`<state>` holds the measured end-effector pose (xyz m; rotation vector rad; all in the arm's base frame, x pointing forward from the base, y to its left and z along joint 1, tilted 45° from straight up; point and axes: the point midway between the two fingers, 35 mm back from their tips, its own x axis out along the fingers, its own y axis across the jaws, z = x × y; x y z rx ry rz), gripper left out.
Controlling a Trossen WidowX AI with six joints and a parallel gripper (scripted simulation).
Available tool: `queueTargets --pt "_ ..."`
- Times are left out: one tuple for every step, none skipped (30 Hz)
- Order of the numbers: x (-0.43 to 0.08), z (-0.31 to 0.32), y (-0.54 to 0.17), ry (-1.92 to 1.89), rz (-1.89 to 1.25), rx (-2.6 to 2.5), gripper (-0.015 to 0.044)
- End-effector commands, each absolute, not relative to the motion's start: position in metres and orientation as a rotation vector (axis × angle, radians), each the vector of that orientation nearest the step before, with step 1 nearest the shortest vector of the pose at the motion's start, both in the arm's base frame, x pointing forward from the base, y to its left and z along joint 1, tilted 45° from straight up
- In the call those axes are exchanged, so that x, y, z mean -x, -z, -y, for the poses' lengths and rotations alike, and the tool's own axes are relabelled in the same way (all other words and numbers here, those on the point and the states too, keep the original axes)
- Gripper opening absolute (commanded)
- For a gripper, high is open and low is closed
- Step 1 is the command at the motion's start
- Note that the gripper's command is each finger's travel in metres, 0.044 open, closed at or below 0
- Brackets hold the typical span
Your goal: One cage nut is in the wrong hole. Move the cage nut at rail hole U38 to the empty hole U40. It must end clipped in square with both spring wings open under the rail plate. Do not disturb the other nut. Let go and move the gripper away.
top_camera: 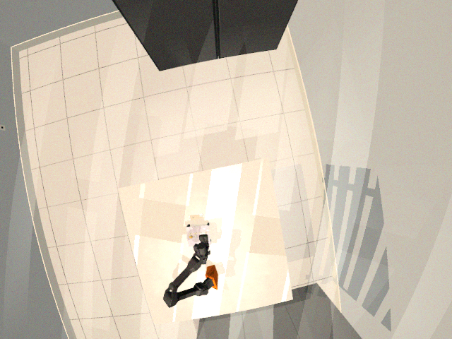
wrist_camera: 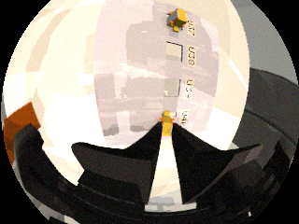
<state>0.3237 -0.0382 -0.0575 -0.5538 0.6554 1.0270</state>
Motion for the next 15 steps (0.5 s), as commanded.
queueTargets --pt "-0.3252 0.0384 0.0566 -1.035 -0.652 0.554 0.0028" --pt "-0.3253 0.0384 0.0566 -1.037 -0.653 0.554 0.0028" --pt "-0.3254 0.0385 0.0565 -1.039 -0.653 0.553 0.0028" --pt "-0.3255 0.0385 0.0565 -1.04 -0.654 0.553 0.0028" --pt "-0.3256 0.0385 0.0565 -1.042 -0.654 0.552 0.0028" --pt "-0.3257 0.0385 0.0564 -1.044 -0.655 0.552 0.0028" --pt "-0.3257 0.0385 0.0564 -1.046 -0.656 0.551 0.0028" --pt "-0.3258 0.0385 0.0564 -1.046 -0.656 0.551 0.0028" --pt "-0.3258 0.0385 0.0564 -1.047 -0.656 0.551 0.0028" --pt "-0.3258 0.0385 0.0564 -1.047 -0.656 0.551 0.0028" --pt "-0.3258 0.0385 0.0564 -1.047 -0.656 0.551 0.0028" --pt "-0.3258 0.0385 0.0564 -1.047 -0.656 0.551 0.0028" --pt "-0.3258 0.0385 0.0564 -1.047 -0.656 0.551 0.0028" --pt "-0.3258 0.0385 0.0564 -1.047 -0.656 0.551 0.0028" --pt "-0.3258 0.0385 0.0564 -1.048 -0.656 0.551 0.0028"
